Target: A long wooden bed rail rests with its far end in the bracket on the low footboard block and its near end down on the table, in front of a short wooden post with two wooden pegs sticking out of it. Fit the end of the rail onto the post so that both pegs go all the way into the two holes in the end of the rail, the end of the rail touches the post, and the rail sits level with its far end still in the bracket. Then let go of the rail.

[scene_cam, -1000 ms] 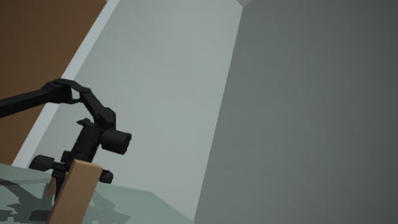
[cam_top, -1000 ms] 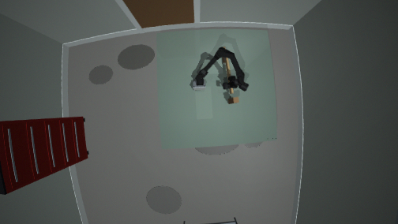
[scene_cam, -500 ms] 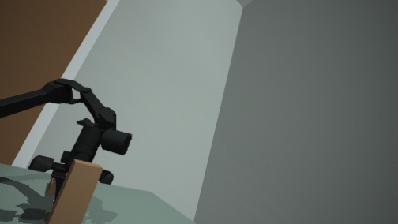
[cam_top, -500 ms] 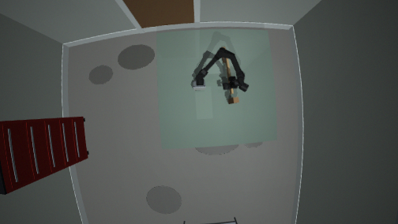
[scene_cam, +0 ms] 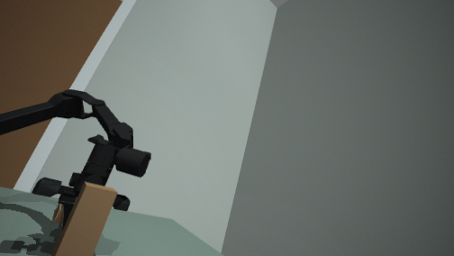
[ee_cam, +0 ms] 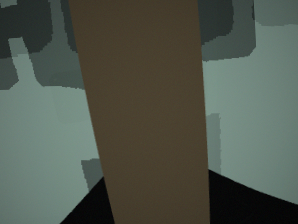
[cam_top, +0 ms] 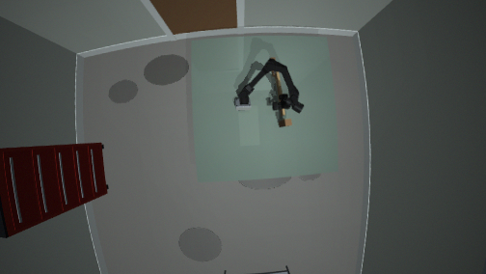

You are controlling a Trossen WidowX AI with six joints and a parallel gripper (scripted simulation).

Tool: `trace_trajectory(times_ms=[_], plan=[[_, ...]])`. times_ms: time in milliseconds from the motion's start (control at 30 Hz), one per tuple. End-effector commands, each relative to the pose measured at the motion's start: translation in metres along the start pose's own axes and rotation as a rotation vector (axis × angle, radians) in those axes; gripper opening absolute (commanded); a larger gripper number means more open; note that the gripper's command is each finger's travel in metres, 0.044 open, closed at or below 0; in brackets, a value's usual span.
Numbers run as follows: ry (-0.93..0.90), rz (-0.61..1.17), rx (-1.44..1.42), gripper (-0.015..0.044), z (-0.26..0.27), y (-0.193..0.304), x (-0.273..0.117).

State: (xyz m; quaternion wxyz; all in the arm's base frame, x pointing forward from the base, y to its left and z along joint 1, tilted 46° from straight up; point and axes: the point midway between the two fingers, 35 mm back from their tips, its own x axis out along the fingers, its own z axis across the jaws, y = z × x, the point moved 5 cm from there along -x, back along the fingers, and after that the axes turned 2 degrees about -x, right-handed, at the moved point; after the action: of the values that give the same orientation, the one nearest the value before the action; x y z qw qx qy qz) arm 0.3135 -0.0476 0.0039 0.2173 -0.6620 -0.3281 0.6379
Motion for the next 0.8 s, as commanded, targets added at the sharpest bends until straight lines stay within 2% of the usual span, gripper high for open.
trace_trajectory(times_ms=[0,767], plan=[[0.009,0.004,-0.002,0.0000,-0.0007,0.0030,-0.0031],[0.009,0.004,-0.002,0.0000,-0.0006,0.0100,-0.0027]])
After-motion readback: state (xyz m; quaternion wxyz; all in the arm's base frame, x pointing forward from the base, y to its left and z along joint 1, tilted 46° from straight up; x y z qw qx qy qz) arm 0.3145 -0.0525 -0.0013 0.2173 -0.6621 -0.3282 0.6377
